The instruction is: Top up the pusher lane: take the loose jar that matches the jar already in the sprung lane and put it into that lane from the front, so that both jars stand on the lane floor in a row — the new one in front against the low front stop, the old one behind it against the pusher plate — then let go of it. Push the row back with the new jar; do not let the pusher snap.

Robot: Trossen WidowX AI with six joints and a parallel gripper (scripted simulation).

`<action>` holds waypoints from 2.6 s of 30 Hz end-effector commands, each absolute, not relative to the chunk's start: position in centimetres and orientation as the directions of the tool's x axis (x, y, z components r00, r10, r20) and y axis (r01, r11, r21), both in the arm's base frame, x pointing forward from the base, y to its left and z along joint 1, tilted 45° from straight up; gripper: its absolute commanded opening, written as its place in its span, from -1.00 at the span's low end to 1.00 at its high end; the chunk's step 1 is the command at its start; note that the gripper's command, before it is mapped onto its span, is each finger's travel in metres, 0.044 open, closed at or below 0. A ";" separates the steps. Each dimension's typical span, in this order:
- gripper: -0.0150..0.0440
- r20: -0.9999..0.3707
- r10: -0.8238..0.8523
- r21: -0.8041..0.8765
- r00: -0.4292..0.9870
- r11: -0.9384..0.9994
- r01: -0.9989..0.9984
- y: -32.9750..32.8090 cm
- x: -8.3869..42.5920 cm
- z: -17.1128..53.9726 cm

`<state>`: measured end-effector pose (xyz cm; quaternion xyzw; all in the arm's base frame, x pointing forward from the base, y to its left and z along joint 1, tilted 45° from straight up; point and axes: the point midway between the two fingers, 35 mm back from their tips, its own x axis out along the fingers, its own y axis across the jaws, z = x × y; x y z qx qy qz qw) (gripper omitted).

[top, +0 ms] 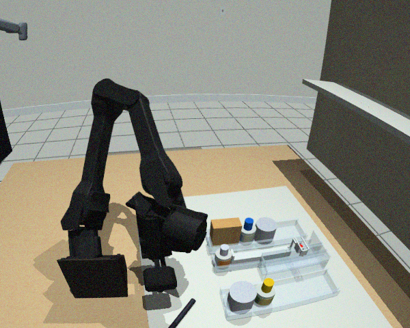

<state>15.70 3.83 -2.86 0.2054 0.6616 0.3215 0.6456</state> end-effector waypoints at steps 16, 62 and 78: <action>-0.03 -0.717 0.691 0.696 -0.085 0.705 -0.136 4.2 15.5 -3.1; -0.49 -0.731 0.678 0.682 -0.076 0.726 -0.090 1.6 24.9 3.3; -0.49 -0.717 0.692 0.697 -0.079 0.713 -0.073 5.6 27.4 2.7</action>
